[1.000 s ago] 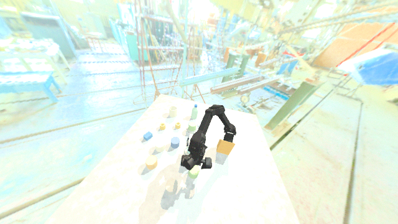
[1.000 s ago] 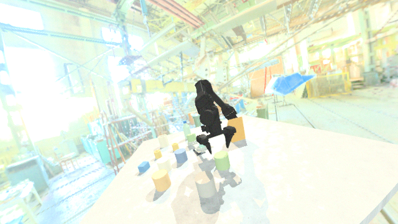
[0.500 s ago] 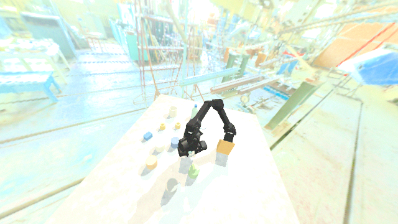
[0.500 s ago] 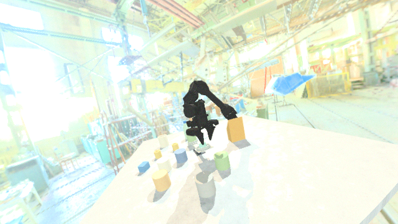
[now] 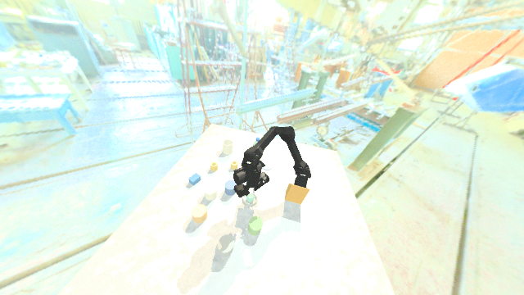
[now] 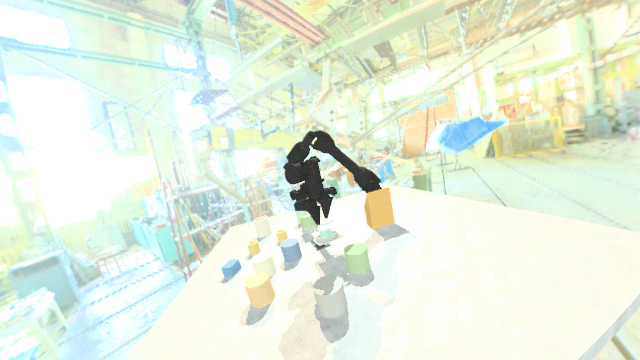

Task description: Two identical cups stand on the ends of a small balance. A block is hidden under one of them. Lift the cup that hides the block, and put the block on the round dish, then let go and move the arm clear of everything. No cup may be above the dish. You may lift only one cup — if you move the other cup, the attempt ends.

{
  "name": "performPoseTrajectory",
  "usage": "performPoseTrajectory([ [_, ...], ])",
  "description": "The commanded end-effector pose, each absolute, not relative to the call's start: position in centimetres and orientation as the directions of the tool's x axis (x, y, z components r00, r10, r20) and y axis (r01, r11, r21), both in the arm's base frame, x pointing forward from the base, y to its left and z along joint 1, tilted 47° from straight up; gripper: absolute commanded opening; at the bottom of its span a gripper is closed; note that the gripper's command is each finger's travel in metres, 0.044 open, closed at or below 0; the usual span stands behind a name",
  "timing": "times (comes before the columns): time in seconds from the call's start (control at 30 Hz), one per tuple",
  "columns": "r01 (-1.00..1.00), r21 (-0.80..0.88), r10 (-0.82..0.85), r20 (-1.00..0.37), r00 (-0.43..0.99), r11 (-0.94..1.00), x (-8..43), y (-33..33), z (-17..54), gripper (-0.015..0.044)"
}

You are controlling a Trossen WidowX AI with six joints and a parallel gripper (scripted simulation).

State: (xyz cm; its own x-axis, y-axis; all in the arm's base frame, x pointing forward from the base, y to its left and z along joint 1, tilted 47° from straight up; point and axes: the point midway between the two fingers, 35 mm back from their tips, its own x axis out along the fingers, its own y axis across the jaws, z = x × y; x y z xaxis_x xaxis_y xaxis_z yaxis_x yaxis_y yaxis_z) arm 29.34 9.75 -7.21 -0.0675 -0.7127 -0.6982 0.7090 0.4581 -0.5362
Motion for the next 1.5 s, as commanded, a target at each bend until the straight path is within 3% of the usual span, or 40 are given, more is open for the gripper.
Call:
performPoseTrajectory([
  [0.0,0.698,-0.552,-0.719,-0.691,-0.075,0.457,29.1,9.4,-7.3,0.026],
  [1.07,0.698,-0.552,-0.721,-0.689,-0.075,0.455,28.7,5.6,-10.8,0.026],
  [1.1,0.698,-0.552,-0.721,-0.689,-0.075,0.455,28.7,5.6,-10.8,0.0234],
  [1.47,0.698,-0.552,-0.721,-0.689,-0.075,0.455,28.7,5.6,-10.8,0.016],
])
